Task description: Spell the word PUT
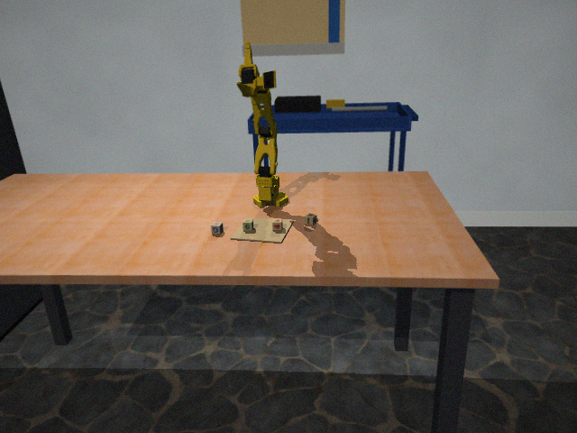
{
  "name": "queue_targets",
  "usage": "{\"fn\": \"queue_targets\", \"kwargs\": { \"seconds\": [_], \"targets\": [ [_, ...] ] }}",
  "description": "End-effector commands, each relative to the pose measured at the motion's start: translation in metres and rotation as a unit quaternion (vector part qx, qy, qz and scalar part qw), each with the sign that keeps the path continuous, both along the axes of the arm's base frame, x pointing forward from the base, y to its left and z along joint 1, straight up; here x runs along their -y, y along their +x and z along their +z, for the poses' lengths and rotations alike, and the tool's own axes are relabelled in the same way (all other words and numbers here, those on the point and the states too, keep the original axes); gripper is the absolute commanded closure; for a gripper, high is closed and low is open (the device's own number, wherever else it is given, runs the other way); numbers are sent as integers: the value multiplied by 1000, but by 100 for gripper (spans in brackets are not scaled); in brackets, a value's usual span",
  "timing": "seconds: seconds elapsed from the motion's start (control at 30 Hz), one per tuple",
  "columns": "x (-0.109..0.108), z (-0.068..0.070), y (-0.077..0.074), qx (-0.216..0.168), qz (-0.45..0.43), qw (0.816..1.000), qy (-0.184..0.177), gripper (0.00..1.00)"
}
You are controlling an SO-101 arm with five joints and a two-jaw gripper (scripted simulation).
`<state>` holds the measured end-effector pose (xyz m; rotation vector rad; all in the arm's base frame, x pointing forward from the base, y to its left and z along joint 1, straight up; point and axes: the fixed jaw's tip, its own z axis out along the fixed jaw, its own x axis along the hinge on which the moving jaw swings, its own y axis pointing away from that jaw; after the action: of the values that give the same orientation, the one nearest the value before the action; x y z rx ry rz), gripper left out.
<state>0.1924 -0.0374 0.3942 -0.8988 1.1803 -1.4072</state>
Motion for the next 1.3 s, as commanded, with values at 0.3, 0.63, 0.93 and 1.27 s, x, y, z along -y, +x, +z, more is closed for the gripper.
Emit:
{"fn": "queue_targets", "kwargs": {
  "seconds": [0.3,0.63,0.93,1.27],
  "targets": [
    [-4,14,-23,45,0,999,-8,0],
    [-7,22,-39,73,0,997,-14,0],
    [-11,30,-59,106,0,994,-20,0],
    [-13,33,-69,123,0,992,-23,0]
  ]
}}
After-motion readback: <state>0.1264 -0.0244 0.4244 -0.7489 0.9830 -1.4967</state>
